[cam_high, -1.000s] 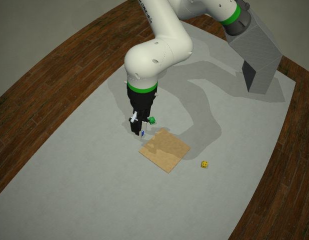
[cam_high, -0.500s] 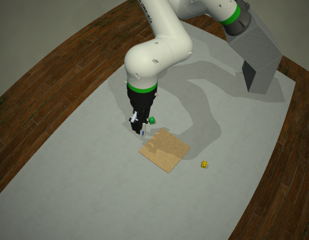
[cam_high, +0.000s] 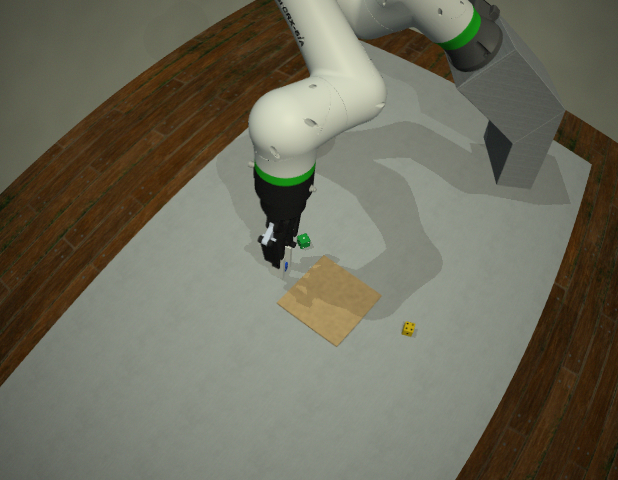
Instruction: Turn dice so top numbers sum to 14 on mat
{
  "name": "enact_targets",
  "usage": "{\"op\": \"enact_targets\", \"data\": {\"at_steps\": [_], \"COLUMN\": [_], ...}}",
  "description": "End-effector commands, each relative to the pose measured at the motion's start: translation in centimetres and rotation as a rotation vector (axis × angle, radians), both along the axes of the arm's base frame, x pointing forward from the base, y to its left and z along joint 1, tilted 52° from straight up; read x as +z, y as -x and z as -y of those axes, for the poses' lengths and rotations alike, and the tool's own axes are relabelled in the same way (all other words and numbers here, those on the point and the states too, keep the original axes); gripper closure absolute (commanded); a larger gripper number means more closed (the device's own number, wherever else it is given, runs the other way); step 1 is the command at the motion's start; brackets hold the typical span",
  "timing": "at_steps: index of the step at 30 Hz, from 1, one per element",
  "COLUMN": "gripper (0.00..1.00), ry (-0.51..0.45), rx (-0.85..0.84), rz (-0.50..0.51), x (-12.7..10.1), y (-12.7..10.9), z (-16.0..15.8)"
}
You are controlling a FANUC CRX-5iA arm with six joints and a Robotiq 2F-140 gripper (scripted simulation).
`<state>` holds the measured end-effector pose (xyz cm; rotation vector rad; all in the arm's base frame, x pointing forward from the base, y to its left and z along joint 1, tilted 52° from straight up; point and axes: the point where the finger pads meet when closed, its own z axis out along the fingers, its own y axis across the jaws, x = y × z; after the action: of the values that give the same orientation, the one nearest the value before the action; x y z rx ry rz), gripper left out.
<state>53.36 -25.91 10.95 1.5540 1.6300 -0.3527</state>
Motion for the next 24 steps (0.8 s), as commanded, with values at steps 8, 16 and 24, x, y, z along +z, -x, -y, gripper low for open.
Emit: {"op": "enact_targets", "data": {"at_steps": [8, 16, 24], "gripper": [0.91, 0.91, 0.91], "ry": [0.0, 0.0, 0.0], "rx": [0.0, 0.0, 0.0], "rz": [0.0, 0.0, 0.0], "x": [0.0, 2.1, 4.8], "y": [0.0, 1.3, 2.9], "z": [-0.1, -2.5, -5.5]}}
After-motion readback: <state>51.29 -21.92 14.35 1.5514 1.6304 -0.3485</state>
